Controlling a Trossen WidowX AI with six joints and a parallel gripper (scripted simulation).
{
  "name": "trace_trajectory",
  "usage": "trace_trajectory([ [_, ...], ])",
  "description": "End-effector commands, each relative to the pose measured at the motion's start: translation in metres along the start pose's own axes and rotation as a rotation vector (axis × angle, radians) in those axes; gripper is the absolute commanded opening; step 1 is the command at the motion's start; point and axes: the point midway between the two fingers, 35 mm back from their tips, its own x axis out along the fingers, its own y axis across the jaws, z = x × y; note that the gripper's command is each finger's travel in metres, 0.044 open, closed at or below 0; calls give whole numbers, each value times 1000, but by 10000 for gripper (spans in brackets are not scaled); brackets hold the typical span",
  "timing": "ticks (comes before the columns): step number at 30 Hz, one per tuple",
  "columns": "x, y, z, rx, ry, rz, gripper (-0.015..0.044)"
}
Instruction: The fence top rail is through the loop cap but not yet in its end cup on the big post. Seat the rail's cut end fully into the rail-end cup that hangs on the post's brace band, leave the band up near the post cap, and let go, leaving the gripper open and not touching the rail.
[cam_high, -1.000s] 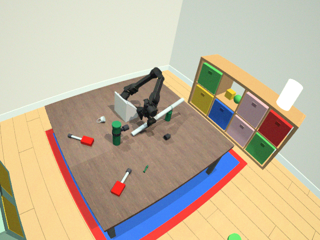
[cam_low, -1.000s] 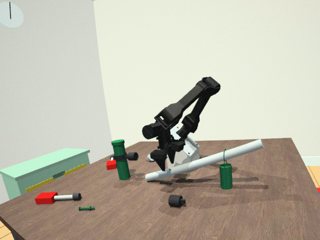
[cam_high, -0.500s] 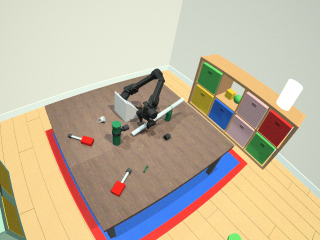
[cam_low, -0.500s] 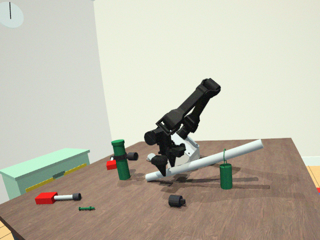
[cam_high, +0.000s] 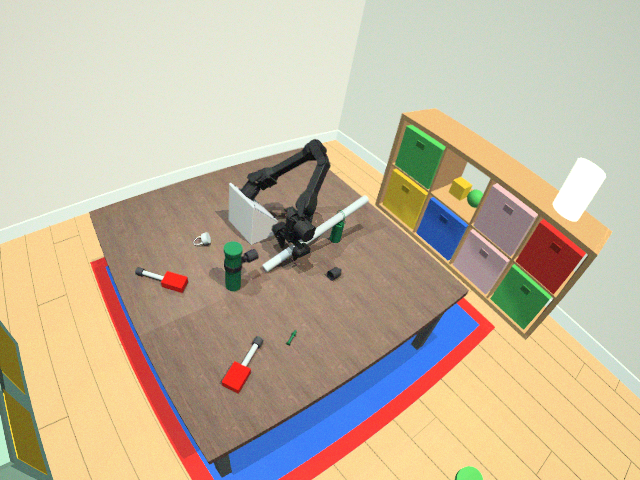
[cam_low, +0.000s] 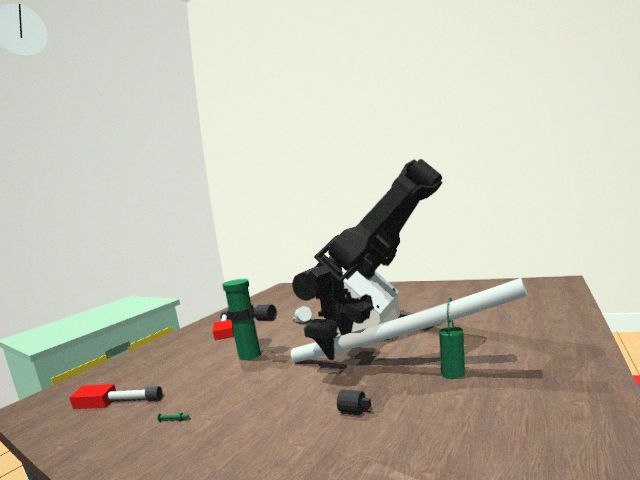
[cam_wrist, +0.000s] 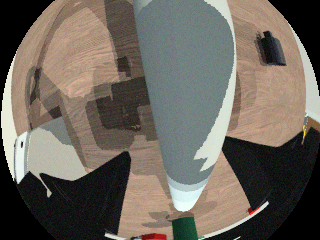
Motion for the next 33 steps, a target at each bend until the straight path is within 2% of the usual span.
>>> trace_trajectory([
  [1,3,2,0,10,-6,6,335],
  [5,3,2,0,10,-6,6,230],
  [20,3,2,0,10,-6,6,130],
  [25,-3,1,-1,10,-6,6,0],
  [33,-29,-5,-11,-3,104,1,0],
])
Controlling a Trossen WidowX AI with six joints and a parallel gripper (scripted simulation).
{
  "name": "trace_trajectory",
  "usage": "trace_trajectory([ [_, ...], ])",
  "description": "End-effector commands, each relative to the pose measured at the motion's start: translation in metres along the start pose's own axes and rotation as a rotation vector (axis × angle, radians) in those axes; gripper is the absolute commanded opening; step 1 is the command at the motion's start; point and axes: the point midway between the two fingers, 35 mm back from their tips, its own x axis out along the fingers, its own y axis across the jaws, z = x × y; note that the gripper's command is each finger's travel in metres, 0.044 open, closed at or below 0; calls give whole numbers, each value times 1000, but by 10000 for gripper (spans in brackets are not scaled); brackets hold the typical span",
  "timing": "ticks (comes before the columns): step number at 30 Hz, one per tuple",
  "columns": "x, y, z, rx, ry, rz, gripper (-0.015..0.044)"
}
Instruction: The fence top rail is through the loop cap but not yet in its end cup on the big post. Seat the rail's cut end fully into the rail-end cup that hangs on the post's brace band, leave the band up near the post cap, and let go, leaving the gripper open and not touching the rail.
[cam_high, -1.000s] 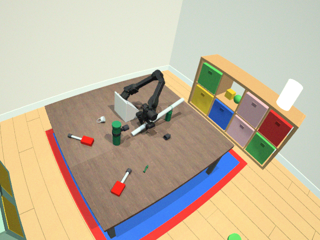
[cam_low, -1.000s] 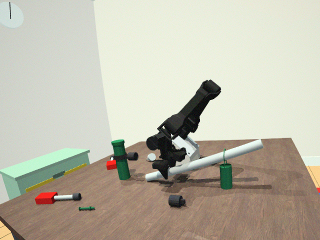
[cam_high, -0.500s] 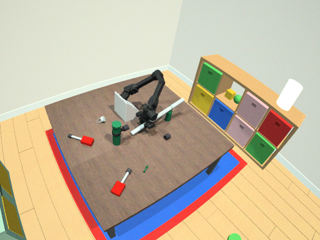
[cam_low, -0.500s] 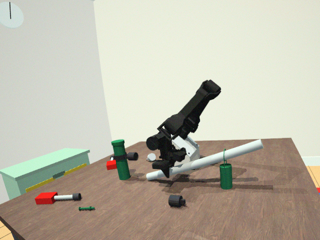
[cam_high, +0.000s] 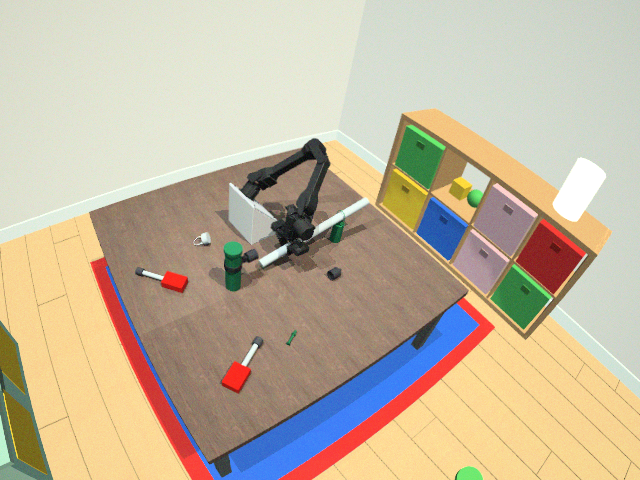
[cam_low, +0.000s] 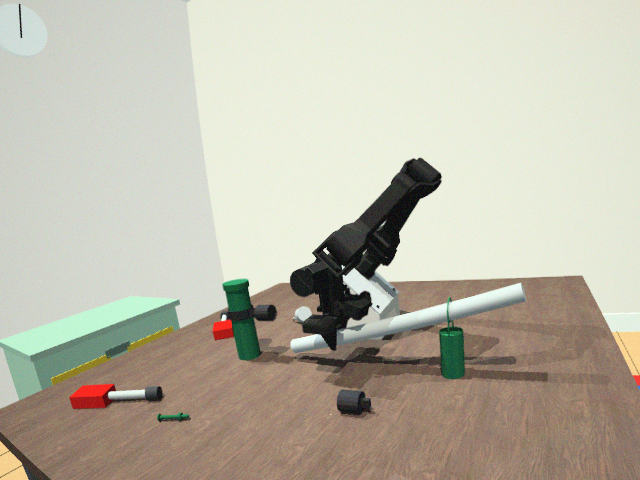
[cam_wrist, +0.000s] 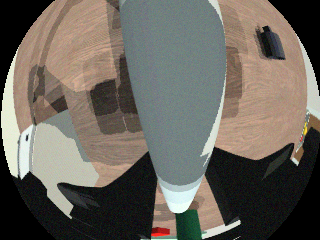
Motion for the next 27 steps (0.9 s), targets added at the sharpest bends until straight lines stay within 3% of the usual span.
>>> trace_trajectory([
  [1,-25,-9,-8,-17,89,-26,0],
  [7,-63,-9,-21,-32,228,-15,0],
  [27,-60,-9,-19,-26,208,-11,0],
])
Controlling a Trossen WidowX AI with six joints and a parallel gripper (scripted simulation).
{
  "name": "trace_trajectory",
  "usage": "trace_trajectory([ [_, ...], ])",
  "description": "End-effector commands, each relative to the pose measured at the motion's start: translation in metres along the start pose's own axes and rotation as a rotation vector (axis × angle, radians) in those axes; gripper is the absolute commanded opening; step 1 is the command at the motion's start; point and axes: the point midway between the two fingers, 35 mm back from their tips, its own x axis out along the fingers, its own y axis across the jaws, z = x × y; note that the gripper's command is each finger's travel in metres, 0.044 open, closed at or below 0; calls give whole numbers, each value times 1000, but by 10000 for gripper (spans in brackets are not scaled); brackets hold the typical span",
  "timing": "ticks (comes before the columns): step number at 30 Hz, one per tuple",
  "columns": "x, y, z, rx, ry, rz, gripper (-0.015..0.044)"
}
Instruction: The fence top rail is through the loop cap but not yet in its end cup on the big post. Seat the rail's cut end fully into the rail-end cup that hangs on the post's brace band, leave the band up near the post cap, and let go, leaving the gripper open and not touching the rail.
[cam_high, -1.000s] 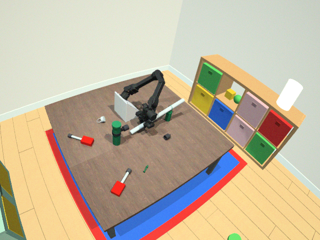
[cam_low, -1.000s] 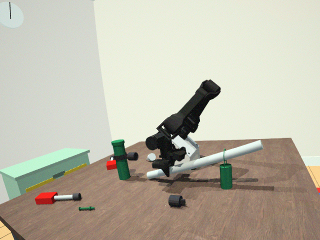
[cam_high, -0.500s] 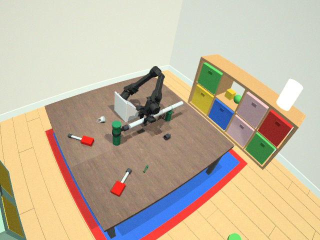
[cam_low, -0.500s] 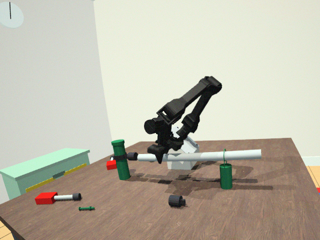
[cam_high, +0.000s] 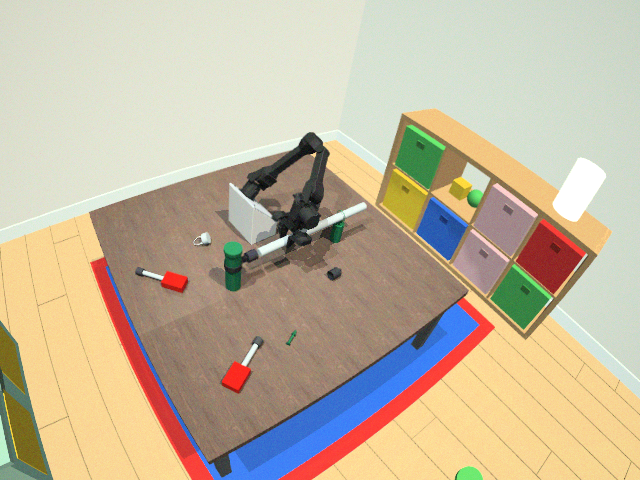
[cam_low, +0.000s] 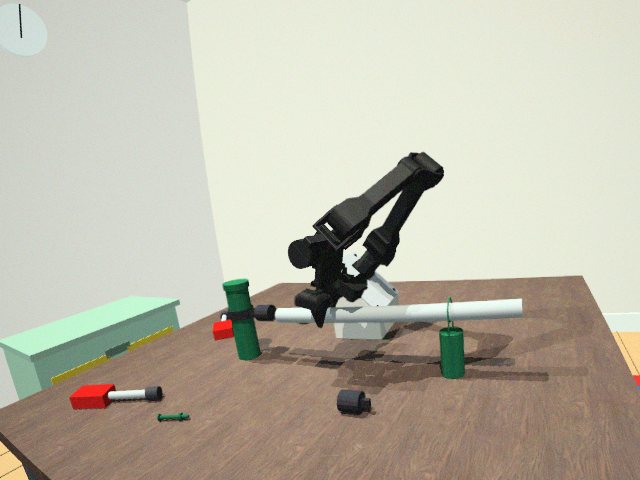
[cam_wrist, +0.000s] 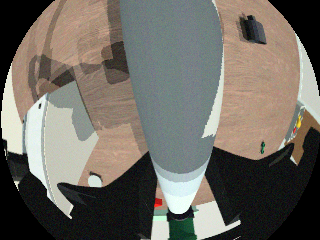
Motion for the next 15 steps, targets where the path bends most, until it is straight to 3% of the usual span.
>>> trace_trajectory([
  [1,-2,-1,-2,0,1,-1,0],
  [15,-8,-5,-8,0,2,-2,0],
])
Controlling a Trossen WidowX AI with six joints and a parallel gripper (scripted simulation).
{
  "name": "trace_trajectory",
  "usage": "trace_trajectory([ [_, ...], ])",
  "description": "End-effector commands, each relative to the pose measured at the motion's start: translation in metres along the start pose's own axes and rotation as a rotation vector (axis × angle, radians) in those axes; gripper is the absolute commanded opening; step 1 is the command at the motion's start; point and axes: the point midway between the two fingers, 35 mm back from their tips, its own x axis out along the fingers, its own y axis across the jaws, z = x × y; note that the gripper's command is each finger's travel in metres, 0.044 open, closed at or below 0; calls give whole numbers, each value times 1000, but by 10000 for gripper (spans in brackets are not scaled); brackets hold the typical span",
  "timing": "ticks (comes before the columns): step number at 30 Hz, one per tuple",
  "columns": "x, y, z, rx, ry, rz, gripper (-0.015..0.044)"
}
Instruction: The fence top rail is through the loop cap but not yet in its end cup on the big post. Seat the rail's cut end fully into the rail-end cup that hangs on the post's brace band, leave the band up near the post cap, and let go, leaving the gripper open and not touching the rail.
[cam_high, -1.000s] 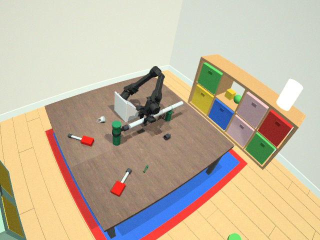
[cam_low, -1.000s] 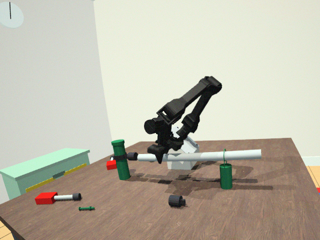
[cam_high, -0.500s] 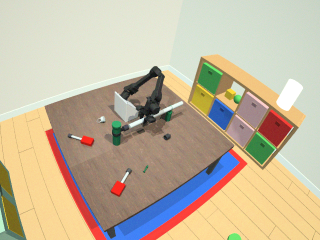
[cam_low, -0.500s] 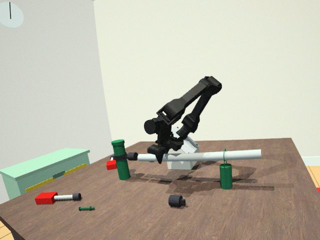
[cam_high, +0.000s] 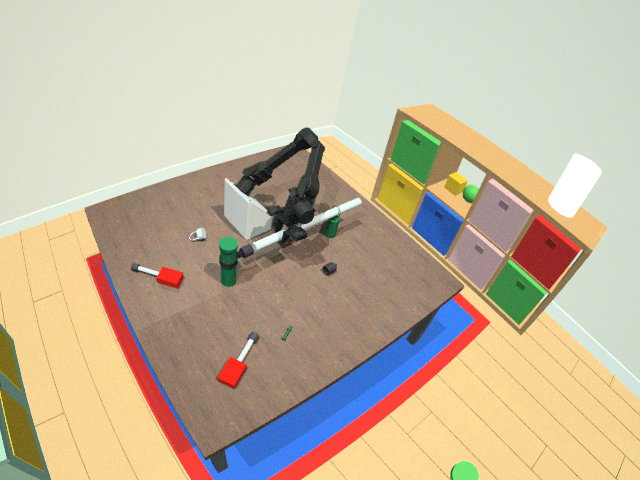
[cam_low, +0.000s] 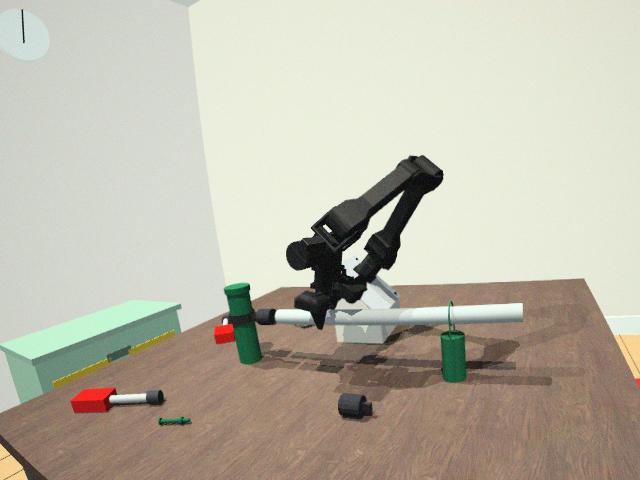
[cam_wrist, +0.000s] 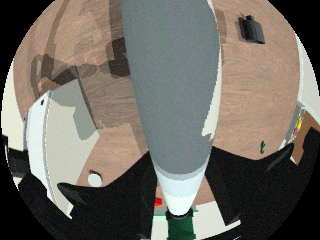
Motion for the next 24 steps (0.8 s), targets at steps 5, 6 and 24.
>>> trace_trajectory([
  [5,-2,-3,-8,4,7,-8,0],
  [6,-2,-3,-10,4,6,-7,0],
  [24,6,0,-18,-1,-9,2,0],
])
